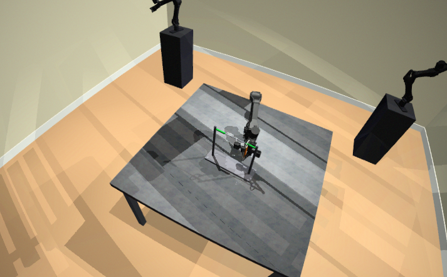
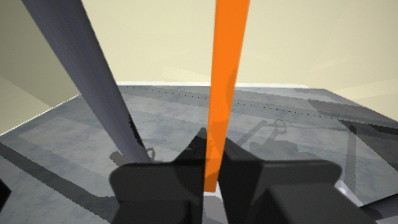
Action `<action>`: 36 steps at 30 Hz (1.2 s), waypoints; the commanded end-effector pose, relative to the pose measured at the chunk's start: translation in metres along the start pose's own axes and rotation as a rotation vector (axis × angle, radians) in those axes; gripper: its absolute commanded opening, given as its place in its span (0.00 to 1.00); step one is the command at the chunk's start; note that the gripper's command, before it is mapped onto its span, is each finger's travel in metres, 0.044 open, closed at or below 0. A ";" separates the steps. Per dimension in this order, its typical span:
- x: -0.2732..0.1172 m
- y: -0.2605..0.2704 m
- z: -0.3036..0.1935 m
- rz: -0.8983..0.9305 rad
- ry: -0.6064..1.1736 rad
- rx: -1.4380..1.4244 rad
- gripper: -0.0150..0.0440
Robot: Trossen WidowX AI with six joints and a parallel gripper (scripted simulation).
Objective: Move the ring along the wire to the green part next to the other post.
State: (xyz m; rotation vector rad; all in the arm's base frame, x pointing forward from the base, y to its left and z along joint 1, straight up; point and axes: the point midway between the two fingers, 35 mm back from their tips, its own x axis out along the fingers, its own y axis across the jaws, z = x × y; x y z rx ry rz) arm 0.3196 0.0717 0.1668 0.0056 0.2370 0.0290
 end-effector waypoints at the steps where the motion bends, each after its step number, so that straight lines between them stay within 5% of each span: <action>1: 0.000 0.005 0.001 0.002 -0.003 0.007 0.00; 36: 0.005 0.009 -0.016 0.007 -0.003 0.001 0.04</action>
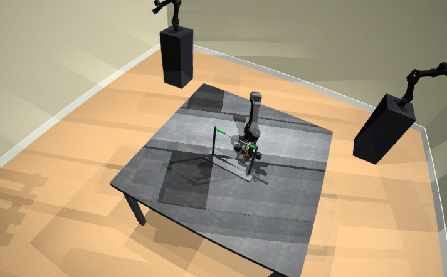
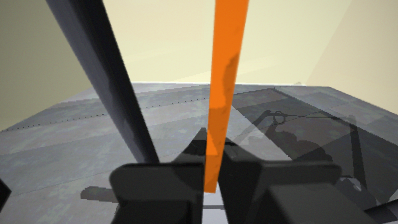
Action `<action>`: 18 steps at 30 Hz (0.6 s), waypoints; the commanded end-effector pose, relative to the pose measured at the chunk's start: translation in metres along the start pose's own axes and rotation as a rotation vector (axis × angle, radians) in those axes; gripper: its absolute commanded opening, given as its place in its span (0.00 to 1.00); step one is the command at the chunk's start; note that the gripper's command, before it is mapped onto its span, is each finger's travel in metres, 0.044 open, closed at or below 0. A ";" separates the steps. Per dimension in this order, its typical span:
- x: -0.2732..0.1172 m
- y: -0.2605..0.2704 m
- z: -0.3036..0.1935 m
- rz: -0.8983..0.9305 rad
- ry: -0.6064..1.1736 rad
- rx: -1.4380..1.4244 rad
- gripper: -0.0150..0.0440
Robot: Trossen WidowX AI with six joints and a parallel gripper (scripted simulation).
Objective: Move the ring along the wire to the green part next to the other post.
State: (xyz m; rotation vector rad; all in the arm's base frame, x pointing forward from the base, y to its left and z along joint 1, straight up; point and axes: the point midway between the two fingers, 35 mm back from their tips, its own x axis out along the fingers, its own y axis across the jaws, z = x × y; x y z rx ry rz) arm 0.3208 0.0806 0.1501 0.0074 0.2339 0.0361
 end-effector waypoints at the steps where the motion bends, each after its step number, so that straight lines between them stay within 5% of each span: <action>1: 0.000 0.000 0.000 0.000 0.000 0.000 0.09; 11: -0.001 0.000 0.000 0.000 0.000 0.000 0.53; 18: -0.014 0.001 0.001 -0.001 0.002 0.002 0.53</action>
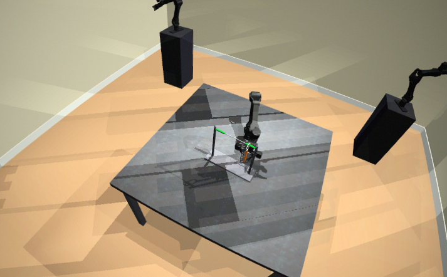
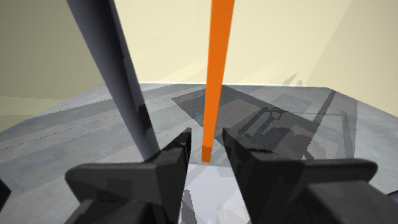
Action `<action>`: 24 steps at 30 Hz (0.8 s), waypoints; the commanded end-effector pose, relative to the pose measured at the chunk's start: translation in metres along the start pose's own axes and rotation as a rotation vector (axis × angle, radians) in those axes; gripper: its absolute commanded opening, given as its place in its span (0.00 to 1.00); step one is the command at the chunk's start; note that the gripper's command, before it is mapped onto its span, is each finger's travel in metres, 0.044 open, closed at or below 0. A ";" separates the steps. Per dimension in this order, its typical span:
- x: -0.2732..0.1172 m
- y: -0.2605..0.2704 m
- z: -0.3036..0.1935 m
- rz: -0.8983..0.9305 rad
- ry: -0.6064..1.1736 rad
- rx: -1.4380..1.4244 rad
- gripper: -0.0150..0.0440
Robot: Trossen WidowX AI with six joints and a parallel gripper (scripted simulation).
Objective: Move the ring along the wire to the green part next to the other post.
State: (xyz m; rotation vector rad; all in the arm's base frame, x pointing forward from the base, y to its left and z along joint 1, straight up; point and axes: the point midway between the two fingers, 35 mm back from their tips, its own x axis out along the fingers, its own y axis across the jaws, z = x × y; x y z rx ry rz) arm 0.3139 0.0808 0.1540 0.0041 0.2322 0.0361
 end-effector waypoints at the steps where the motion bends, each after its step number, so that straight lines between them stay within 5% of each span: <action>1: -0.008 0.001 -0.001 0.000 0.003 0.006 0.53; 24: -0.043 -0.001 -0.003 -0.002 0.006 0.011 0.53</action>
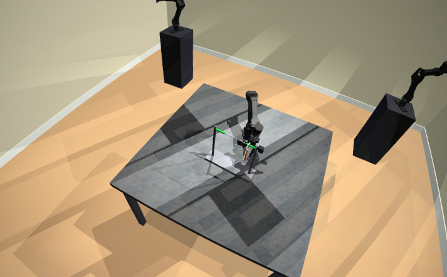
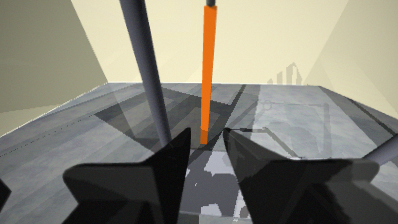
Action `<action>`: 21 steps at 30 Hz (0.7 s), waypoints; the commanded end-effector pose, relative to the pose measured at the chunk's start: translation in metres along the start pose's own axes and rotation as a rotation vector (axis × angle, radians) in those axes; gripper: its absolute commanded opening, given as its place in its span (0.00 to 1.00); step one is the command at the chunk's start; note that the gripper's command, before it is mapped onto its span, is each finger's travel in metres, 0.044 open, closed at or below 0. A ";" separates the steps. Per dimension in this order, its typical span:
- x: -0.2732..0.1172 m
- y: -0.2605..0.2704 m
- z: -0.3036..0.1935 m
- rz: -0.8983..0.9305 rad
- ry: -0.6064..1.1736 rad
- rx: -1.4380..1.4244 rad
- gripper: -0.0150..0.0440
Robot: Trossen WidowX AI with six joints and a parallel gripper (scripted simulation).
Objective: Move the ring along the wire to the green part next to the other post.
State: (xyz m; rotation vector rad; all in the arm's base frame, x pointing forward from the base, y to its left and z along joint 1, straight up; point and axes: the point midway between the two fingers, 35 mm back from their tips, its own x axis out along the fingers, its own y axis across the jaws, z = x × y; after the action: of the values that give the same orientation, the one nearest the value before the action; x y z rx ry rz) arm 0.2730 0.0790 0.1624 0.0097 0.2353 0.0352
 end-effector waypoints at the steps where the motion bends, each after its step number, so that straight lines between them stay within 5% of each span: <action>1: -0.001 0.000 -0.001 -0.002 0.003 0.005 0.53; 13: -0.001 0.000 -0.001 -0.002 0.003 0.005 0.53; 21: -0.042 -0.001 -0.001 0.001 0.004 -0.001 0.88</action>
State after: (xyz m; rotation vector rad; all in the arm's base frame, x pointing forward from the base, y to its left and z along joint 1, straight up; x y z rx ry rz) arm 0.2484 0.0789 0.1685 0.0038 0.2406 0.0355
